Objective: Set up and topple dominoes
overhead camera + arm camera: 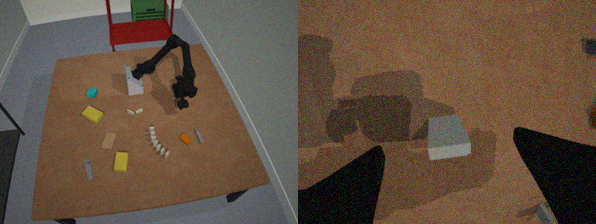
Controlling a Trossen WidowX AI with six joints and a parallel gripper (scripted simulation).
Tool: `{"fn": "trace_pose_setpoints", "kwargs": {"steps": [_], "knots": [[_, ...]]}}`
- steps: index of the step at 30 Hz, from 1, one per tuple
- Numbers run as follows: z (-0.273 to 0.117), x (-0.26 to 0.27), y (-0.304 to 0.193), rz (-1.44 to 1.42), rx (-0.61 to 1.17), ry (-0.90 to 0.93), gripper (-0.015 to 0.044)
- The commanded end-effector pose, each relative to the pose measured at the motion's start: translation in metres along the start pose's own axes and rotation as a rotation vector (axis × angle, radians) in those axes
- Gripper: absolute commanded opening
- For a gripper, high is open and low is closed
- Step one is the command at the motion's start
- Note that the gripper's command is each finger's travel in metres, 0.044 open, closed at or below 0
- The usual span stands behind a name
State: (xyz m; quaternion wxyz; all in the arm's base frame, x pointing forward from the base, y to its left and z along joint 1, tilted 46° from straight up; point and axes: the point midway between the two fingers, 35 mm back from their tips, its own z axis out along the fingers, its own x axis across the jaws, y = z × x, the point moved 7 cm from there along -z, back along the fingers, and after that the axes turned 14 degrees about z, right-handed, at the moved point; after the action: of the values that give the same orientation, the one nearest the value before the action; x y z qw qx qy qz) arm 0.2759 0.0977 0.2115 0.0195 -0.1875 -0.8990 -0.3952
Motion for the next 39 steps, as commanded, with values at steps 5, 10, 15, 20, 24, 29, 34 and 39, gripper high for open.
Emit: {"fn": "trace_pose_setpoints", "kwargs": {"steps": [5,10,15,20,24,29,34,39], "knots": [[0.014,0.001,0.0,0.003,0.003,0.001,0.044],[0.018,0.001,-0.001,0.003,0.002,0.001,0.0414],[0.018,0.001,-0.001,0.003,0.002,0.001,0.0282],[0.018,0.001,-0.001,0.003,0.002,0.001,0.0151],[0.018,0.001,-0.001,0.003,0.002,0.001,0.0107],[0.018,0.001,-0.001,0.003,0.002,0.001,0.0107],[-0.003,-0.004,0.0,0.001,0.012,-0.002,0.0107],[-0.081,-0.007,0.0,0.001,0.021,0.0,0.0107]]}}
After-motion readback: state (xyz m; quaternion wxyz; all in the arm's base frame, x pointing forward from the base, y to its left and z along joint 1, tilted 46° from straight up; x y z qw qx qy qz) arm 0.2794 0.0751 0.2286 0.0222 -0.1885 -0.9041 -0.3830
